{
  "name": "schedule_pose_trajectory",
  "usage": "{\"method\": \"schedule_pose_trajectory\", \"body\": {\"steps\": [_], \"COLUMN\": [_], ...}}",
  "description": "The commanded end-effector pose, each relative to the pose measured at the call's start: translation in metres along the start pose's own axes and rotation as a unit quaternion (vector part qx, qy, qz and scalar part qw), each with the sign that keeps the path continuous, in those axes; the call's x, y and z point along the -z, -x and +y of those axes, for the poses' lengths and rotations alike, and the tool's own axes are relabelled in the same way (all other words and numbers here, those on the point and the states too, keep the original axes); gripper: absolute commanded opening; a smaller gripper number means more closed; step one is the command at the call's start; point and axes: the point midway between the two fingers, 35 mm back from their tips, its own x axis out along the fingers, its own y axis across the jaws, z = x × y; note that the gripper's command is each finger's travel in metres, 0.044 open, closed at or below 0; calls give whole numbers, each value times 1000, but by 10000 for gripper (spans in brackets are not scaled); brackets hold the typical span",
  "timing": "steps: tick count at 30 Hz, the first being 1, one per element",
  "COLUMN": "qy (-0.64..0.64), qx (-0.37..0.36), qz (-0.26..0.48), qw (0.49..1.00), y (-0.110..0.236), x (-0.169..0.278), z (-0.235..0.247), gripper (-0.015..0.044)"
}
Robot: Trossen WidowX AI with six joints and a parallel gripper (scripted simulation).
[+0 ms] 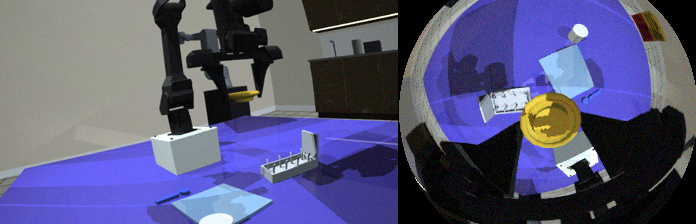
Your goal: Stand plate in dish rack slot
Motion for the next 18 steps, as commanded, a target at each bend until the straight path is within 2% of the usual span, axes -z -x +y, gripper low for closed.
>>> {"method": "schedule_pose_trajectory", "body": {"steps": [1,6,18], "qy": [-29,-22,100], "qx": [-2,-8,-128], "qz": [-2,0,18], "qw": [1000,1000,987], "y": [-1,-3,-45], "x": [11,10,-2], "z": [7,8,28], "gripper": [0,0,0]}}
